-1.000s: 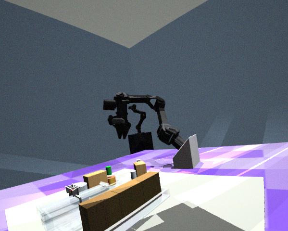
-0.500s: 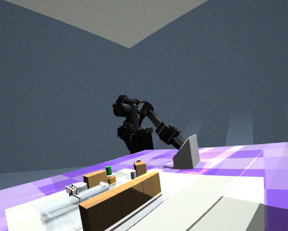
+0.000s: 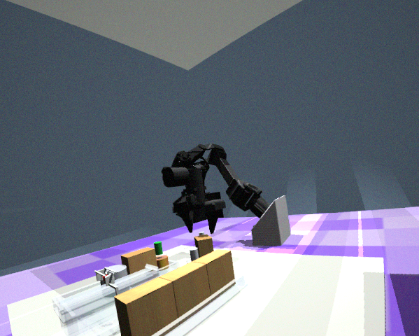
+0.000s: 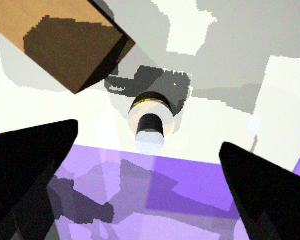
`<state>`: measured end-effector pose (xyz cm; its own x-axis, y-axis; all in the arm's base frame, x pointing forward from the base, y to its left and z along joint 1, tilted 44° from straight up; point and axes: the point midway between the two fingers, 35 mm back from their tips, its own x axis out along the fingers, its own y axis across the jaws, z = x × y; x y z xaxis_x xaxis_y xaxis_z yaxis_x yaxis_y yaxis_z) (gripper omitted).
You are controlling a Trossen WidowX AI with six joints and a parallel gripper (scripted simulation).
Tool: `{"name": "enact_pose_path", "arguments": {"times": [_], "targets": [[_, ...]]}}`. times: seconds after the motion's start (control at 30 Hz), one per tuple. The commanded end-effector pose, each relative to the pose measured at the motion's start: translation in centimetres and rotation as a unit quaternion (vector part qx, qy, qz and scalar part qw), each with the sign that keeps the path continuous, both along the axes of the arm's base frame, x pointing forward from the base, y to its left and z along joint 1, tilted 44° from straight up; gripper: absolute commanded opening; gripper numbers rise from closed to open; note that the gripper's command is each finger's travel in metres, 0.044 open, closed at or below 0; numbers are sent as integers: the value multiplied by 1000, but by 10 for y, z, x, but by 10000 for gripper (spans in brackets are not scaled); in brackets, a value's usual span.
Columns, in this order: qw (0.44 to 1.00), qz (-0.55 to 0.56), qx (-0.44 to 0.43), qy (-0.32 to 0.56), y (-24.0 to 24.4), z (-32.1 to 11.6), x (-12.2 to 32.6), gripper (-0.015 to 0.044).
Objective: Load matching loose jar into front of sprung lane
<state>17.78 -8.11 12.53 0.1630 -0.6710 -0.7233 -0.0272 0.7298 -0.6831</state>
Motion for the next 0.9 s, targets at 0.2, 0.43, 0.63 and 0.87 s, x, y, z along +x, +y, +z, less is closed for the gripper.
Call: {"name": "enact_pose_path", "arguments": {"times": [0.2,0.43,0.63,0.87], "targets": [[1000,0,-1,3,-11,-12,1,440],[1000,0,-1,3,-18,-21,3,440],[1000,0,-2,2,-25,-27,5,440],[1000,0,-3,2,-28,-30,5,361]]}}
